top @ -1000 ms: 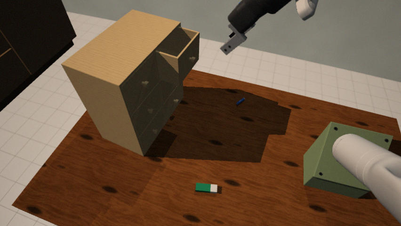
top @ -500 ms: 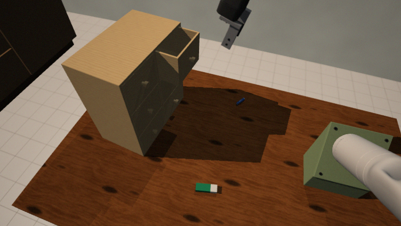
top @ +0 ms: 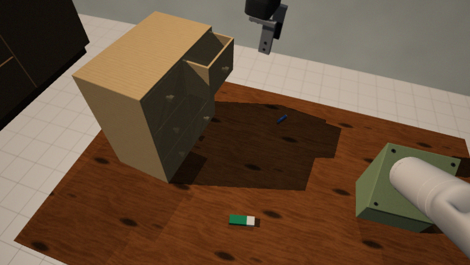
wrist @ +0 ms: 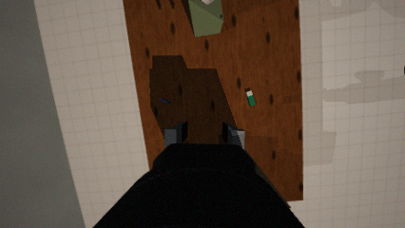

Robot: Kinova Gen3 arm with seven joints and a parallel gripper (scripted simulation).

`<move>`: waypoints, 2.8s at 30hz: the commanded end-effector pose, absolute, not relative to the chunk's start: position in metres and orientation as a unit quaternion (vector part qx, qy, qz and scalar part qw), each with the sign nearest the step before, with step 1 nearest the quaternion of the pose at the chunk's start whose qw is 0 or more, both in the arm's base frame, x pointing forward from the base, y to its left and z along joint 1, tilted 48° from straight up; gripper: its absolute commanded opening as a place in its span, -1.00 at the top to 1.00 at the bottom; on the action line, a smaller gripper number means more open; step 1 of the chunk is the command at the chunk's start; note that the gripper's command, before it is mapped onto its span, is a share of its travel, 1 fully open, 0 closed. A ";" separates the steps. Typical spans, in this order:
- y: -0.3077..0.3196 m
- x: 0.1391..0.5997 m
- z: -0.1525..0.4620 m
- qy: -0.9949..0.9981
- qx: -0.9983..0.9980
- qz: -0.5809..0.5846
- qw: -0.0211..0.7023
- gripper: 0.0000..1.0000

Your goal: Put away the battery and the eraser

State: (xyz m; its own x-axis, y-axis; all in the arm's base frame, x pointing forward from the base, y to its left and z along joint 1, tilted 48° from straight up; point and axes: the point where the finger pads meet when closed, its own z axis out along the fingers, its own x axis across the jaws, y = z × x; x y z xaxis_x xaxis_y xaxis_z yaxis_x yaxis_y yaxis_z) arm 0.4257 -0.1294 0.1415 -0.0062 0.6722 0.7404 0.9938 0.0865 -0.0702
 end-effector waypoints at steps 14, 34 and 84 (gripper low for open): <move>-0.130 0.429 0.138 -0.672 -0.617 -0.230 0.339 -1.00; -0.130 0.429 0.138 -0.672 -0.617 -0.230 0.340 -1.00; -0.125 0.401 0.134 -0.488 -0.767 -0.114 0.401 -1.00</move>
